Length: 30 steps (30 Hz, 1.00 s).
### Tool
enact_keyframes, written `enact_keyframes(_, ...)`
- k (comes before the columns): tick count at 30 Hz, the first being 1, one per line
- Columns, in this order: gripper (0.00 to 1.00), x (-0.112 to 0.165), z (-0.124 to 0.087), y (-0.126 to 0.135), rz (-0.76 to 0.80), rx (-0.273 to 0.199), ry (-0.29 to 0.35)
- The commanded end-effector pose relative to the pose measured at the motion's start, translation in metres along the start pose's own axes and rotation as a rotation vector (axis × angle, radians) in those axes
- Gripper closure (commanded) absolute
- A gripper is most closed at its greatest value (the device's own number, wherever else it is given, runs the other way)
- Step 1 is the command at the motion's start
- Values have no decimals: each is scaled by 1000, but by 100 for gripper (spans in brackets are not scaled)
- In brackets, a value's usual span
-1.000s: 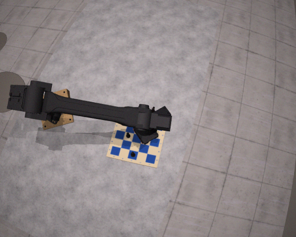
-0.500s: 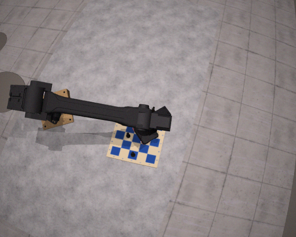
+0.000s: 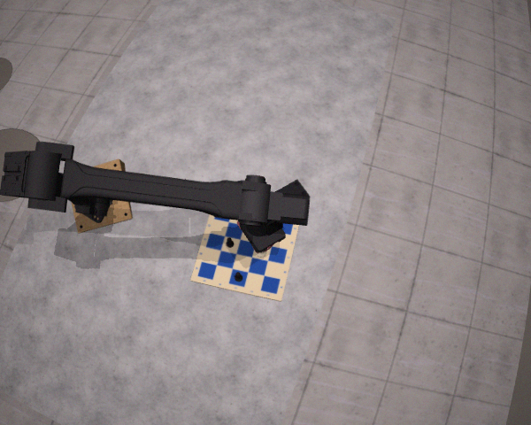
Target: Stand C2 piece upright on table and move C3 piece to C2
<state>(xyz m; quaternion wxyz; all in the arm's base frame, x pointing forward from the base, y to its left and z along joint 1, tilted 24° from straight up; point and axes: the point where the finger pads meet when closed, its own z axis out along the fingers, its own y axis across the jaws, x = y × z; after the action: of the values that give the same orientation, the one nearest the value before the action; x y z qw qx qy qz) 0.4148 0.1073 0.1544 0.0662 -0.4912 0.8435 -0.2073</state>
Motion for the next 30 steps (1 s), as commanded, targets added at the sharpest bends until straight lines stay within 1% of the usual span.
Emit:
enact_keyframes(1,60,-14,-11,-1,0,1,-1)
enact_keyframes(3,60,-17,-26,-5,5,7,-11)
enact_keyframes(4,60,-13,-43,-9,18,24,-34)
enact_keyframes(6,60,-14,-52,-10,19,25,-37)
enact_keyframes(9,60,-14,-60,-10,19,25,-38)
enact_keyframes(11,60,-9,-38,7,-8,-13,15)
enact_keyframes(14,60,-6,-38,4,1,-13,17)
enact_keyframes(15,0,-7,-39,3,3,-11,14)
enact_keyframes(17,0,-7,-39,3,3,-11,14)
enact_keyframes(18,0,-5,-48,-1,14,4,-7)
enact_keyframes(23,0,-6,-44,1,8,-3,2)
enact_keyframes(30,0,-6,-44,1,8,-3,2)
